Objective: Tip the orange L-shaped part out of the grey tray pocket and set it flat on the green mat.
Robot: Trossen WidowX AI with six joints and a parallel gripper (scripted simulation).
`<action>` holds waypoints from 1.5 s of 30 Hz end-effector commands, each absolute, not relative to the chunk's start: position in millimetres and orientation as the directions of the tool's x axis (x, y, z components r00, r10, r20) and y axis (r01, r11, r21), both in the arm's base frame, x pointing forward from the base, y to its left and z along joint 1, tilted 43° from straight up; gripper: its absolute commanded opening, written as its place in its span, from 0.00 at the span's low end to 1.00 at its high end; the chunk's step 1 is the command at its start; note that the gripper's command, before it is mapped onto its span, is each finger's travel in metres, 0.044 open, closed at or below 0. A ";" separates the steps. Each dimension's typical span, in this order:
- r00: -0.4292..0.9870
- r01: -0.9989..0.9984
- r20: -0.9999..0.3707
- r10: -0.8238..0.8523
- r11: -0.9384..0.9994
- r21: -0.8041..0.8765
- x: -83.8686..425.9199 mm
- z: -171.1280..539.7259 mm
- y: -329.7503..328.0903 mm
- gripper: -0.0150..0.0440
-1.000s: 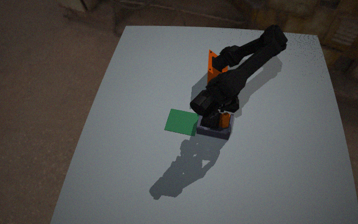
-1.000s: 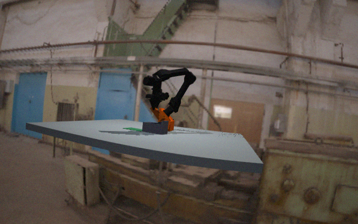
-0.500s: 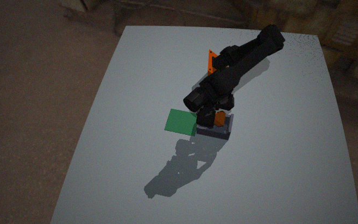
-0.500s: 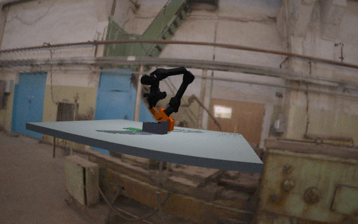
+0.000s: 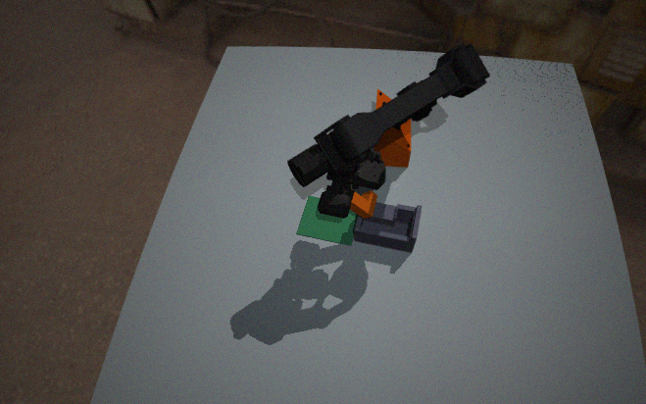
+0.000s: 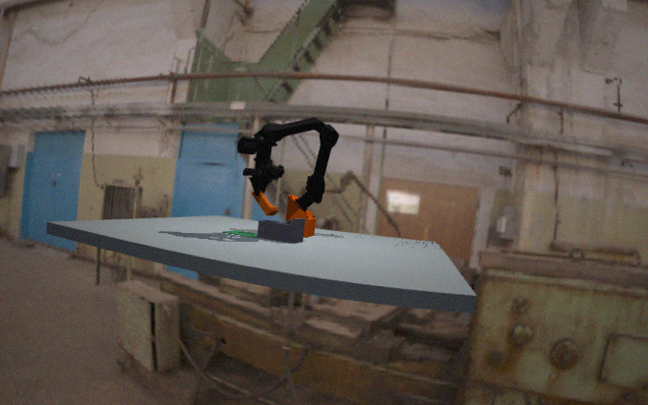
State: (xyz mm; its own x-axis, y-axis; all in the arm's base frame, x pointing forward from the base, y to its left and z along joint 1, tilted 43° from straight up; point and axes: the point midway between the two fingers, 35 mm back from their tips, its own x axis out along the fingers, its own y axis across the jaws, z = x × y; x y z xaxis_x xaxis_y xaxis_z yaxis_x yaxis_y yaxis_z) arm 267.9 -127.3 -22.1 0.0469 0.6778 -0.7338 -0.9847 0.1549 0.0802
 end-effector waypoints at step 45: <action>0.050 -0.986 -0.741 0.669 0.152 0.071 255.5 -99.8 -150.1 0.25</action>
State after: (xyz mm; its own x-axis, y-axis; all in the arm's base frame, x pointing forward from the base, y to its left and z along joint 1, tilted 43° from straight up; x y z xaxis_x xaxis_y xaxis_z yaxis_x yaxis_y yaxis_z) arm 256.5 -155.6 -95.5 0.0491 0.6635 -0.7465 -0.9871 0.1465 0.0653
